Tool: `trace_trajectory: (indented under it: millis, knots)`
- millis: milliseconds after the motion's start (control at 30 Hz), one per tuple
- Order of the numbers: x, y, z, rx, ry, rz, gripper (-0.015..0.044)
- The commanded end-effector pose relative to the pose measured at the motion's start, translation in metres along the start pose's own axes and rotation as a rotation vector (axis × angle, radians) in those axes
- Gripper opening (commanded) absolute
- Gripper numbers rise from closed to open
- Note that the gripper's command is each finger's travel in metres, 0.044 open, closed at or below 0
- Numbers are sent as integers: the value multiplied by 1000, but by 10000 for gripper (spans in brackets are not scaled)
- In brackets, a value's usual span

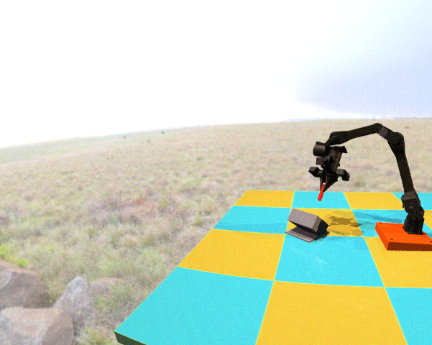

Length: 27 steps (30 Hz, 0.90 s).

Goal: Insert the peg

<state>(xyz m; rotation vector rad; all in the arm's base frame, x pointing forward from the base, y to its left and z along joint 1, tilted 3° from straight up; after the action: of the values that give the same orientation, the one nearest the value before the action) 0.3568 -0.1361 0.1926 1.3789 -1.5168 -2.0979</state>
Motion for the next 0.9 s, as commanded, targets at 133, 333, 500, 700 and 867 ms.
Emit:
trace_trajectory:
  millis: [133, 333, 500, 700, 867]
  knots:
    - [1, -13, -2, 3, 22, -13, 0]
    - [3, -23, -4, 9, 37, -19, 0]
    - [4, -31, -6, 13, 49, -24, 0]
    - [5, -39, -6, 17, 61, -30, 0]
    - [6, -42, -6, 21, 65, -33, 0]
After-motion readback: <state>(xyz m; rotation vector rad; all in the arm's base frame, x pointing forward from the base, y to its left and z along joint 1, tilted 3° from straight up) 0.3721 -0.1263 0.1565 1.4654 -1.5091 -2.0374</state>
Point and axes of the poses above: the point midway between the two fingers, 35 mm back from their tips, its own y axis back along the fingers, its own z axis across the jaws, x = y × z, the point moved 5 cm from there along y, back along the fingers, and after that the axes turned 3 degrees about y, right-handed, at the moved point
